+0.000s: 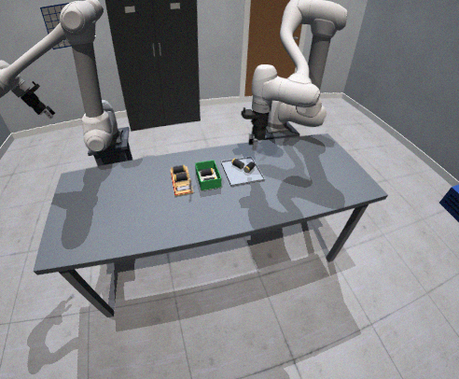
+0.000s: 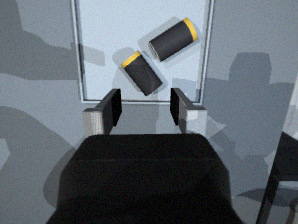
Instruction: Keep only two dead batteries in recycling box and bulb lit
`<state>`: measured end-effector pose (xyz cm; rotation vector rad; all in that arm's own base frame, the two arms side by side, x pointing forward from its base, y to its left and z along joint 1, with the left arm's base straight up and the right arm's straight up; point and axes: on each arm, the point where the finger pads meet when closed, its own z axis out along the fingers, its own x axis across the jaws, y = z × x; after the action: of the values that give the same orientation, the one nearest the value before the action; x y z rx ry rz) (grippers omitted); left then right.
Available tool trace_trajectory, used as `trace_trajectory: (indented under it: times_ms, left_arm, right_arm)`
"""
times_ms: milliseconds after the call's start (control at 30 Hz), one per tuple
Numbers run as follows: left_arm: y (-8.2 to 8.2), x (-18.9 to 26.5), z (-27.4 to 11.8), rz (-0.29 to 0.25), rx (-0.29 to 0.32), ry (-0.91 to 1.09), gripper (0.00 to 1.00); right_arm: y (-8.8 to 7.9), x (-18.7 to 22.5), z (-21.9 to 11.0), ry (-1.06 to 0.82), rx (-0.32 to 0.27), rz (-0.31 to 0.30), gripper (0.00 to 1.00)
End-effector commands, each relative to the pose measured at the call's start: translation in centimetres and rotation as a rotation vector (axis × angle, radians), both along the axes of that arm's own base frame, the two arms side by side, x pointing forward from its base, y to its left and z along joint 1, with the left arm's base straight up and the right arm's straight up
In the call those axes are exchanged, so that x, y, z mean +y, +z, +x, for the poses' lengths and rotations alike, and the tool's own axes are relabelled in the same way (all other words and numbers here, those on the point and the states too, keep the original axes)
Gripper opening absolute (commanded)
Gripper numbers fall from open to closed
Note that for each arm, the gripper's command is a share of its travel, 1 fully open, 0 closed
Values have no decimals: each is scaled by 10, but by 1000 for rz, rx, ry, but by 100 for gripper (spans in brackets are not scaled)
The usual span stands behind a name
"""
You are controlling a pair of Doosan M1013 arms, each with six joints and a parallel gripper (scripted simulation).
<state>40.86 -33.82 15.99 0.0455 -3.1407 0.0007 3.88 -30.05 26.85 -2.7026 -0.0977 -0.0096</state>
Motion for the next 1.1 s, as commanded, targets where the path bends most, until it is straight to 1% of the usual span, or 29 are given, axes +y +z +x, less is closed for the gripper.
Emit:
trace_trajectory:
  times_ms: [0,200,267,367,467,567,900,933,967,1067]
  left_arm:
    - [1,0,0,0,-2,96,90]
    - [1,0,0,0,-1,380,90]
    - [1,0,0,0,-1,380,90]
    - [1,-1,0,0,-1,513,90]
    - [1,-1,0,0,-1,602,90]
    - [1,0,0,0,-1,638,90]
    - [0,0,0,0,-1,641,90]
    - [-4,0,0,0,-1,641,90]
    - [-13,0,0,0,-1,641,90]
    - [-55,-1,0,0,-1,641,90]
  right_arm:
    - [0,0,0,0,0,-1,100]
    - [0,0,0,0,0,-1,100]
    - [0,0,0,0,0,-1,100]
    - [0,0,0,0,0,-1,100]
    - [0,0,0,0,0,-1,100]
    - [0,0,0,0,0,-1,100]
    - [0,0,0,0,0,-1,100]
    - [0,0,0,0,0,-1,100]
    - [0,0,0,0,0,-1,100]
    - [0,0,0,0,0,-1,100]
